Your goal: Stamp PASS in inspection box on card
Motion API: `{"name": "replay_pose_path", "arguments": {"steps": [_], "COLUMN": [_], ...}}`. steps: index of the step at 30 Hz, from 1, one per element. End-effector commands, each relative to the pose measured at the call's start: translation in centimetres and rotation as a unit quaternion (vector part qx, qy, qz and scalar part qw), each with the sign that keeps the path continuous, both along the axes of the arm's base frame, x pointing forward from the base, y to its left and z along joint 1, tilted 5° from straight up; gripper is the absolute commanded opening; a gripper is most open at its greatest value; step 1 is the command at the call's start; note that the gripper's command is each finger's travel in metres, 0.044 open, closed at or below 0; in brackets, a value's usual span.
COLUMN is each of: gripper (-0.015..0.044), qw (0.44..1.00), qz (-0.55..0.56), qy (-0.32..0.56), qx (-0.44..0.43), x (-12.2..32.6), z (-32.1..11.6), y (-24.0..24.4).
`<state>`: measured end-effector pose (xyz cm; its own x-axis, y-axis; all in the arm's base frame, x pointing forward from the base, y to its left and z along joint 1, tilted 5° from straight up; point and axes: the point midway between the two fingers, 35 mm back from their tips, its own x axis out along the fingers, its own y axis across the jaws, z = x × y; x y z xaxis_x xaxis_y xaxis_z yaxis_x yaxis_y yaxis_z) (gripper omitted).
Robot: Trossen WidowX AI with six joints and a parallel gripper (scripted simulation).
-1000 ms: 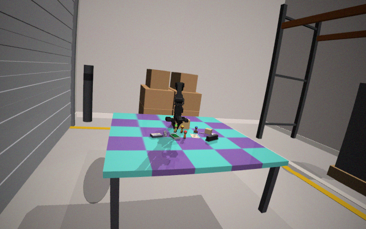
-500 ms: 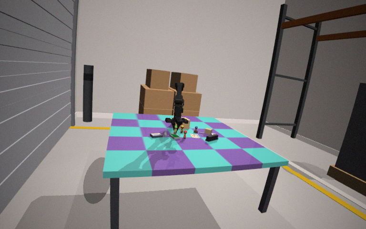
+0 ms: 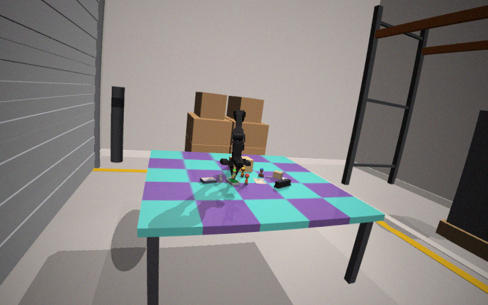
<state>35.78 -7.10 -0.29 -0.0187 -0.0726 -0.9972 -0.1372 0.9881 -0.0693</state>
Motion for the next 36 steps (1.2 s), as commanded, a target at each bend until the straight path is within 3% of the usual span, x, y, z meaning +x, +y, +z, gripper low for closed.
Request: {"name": "replay_pose_path", "arguments": {"steps": [1, 36], "gripper": [0.0, 0.0], "qw": [1.0, 1.0], "qz": [0.002, 0.0], "qy": [0.001, 0.0], "qx": [0.001, 0.001], "x": [-0.2, -0.3], "z": [-0.4, -1.6], "y": [0.0, 0.0]}}
